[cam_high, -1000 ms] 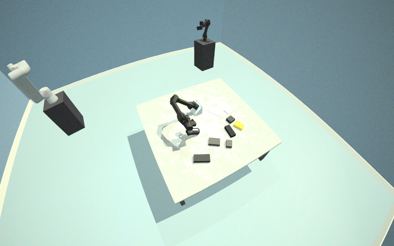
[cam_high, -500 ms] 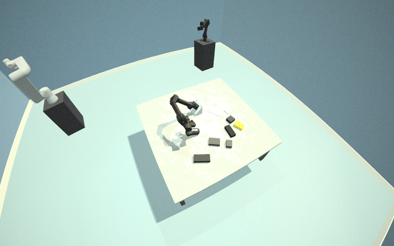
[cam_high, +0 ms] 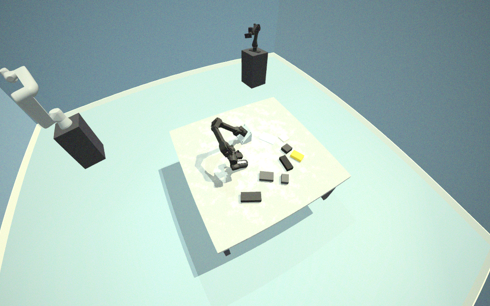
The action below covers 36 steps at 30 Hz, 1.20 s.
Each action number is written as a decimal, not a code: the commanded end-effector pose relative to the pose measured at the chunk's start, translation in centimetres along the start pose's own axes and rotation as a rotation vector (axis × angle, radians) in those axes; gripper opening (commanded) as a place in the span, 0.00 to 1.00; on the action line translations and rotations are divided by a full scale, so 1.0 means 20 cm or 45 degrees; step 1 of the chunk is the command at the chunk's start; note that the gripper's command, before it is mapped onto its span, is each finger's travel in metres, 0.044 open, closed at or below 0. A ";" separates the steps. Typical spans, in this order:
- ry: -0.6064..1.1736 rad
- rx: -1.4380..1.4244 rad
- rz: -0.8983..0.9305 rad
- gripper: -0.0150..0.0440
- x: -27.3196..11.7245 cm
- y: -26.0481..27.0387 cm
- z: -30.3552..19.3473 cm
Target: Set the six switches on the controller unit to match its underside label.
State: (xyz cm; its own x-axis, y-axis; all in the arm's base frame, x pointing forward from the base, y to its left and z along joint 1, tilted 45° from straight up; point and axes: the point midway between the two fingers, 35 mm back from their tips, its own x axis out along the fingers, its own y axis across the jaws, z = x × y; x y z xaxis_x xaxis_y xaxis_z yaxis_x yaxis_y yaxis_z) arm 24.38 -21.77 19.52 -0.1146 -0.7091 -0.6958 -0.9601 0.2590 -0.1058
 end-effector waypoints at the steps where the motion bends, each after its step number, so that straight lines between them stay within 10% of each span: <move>1: -0.014 -0.013 0.003 0.83 0.02 0.01 0.01; 36: -0.012 -0.013 0.002 0.83 0.15 0.01 -0.02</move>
State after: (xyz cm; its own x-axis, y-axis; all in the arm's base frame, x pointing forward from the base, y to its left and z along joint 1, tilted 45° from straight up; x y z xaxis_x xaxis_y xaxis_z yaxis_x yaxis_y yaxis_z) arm 23.82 -24.20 18.11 -0.1160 -0.7085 -0.6961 -0.9602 0.2593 -0.1040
